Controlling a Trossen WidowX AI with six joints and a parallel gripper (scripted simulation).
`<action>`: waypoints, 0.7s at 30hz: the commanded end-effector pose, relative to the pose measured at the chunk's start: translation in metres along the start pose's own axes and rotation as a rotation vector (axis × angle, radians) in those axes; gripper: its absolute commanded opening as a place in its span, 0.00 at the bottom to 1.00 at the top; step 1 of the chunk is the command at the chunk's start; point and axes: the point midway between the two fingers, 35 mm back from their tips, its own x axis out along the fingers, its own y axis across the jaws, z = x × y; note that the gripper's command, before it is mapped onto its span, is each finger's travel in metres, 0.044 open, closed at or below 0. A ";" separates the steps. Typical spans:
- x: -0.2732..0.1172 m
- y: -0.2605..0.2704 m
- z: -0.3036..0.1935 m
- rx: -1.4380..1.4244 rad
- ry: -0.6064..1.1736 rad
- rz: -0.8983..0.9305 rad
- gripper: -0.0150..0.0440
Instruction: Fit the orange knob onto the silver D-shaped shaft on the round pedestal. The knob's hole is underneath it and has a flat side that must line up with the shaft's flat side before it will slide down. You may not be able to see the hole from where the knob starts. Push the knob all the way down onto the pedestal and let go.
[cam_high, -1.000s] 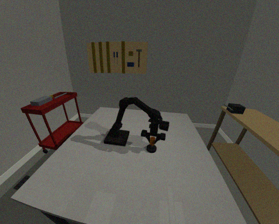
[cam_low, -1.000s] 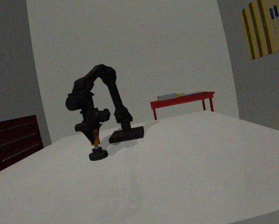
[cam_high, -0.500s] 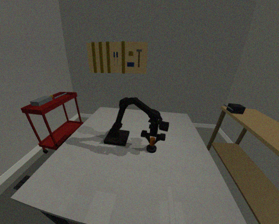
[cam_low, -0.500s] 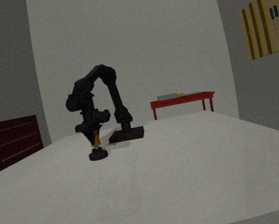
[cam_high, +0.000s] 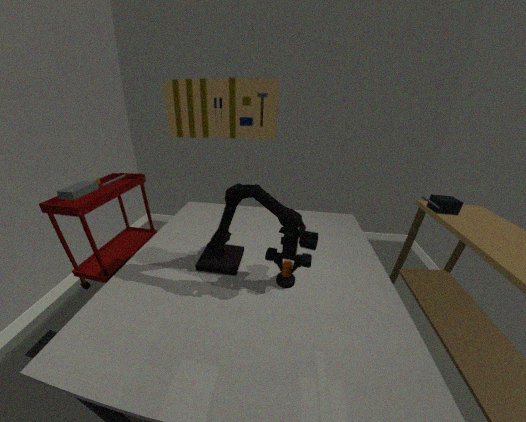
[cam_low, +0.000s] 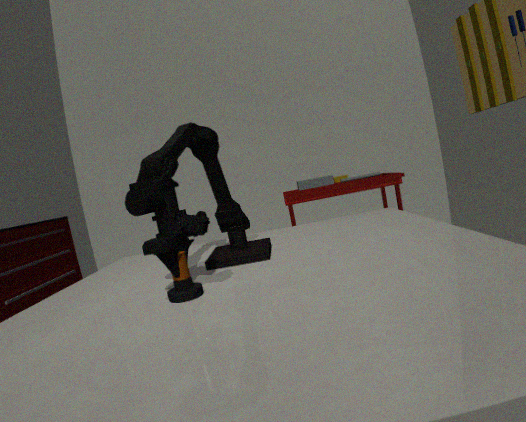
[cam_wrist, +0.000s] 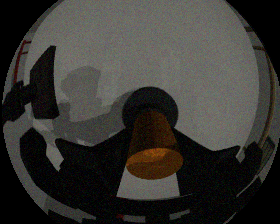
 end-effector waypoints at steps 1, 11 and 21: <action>0.004 0.000 0.001 0.000 -0.004 -0.002 0.25; 0.002 0.000 0.000 0.000 0.000 0.001 0.30; 0.002 0.000 0.000 0.000 0.000 0.001 0.74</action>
